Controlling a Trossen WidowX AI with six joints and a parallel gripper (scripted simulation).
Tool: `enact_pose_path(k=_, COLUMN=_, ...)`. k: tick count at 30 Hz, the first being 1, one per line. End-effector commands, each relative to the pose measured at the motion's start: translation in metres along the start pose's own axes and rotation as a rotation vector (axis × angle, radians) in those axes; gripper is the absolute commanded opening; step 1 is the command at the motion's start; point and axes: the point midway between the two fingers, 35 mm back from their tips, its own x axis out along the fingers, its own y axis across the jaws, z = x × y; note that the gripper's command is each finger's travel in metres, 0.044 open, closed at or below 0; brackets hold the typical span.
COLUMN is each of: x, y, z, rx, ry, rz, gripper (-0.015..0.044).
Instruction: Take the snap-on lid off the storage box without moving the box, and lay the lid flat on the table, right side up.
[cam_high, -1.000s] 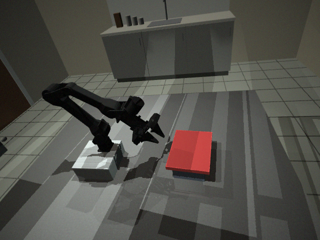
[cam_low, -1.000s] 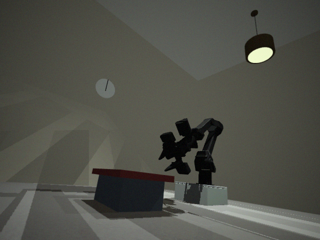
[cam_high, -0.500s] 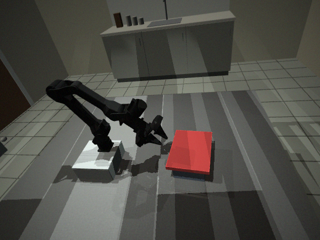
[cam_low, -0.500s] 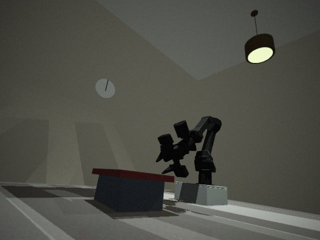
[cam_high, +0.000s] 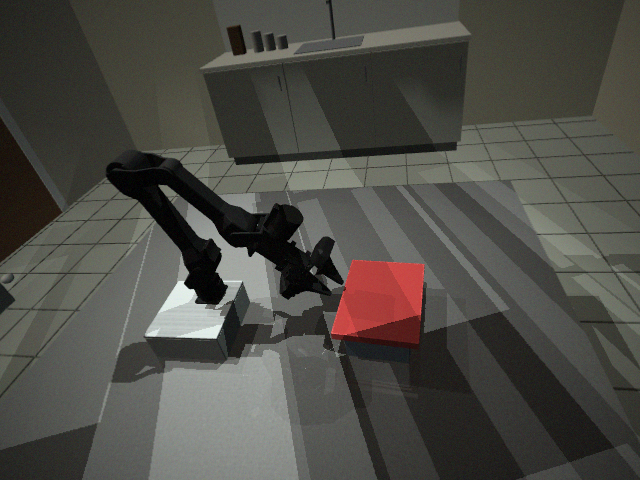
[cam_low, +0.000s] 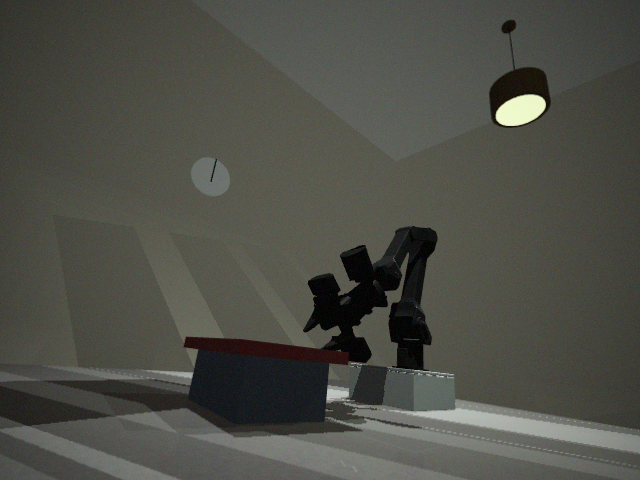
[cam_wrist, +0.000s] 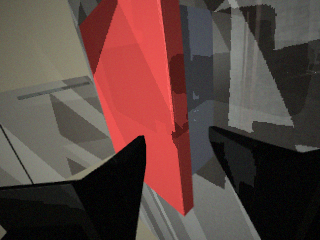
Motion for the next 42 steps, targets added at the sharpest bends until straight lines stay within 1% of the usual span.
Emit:
enact_pose_path(k=1, x=0.008, y=0.003, z=-0.001, rx=-0.003, ry=0.004, rz=0.008, gripper=0.0235)
enact_pose_path(k=19, x=0.034, y=-0.001, z=0.0, rx=-0.002, ry=0.003, rz=0.009, gripper=0.0235)
enact_pose_path(k=20, x=0.034, y=-0.001, z=0.0, rx=-0.002, ry=0.003, rz=0.009, gripper=0.0209)
enact_pose_path(k=37, x=0.034, y=-0.001, z=0.0, rx=-0.002, ry=0.003, rz=0.009, gripper=0.0095)
enact_pose_path(k=40, x=0.034, y=-0.001, z=0.0, rx=-0.002, ry=0.003, rz=0.009, gripper=0.0017)
enact_pose_path(k=41, x=0.034, y=-0.001, z=0.0, rx=-0.002, ry=0.003, rz=0.009, gripper=0.0)
enact_pose_path(k=42, x=0.034, y=-0.001, z=0.0, rx=-0.002, ry=0.003, rz=0.009, gripper=0.0)
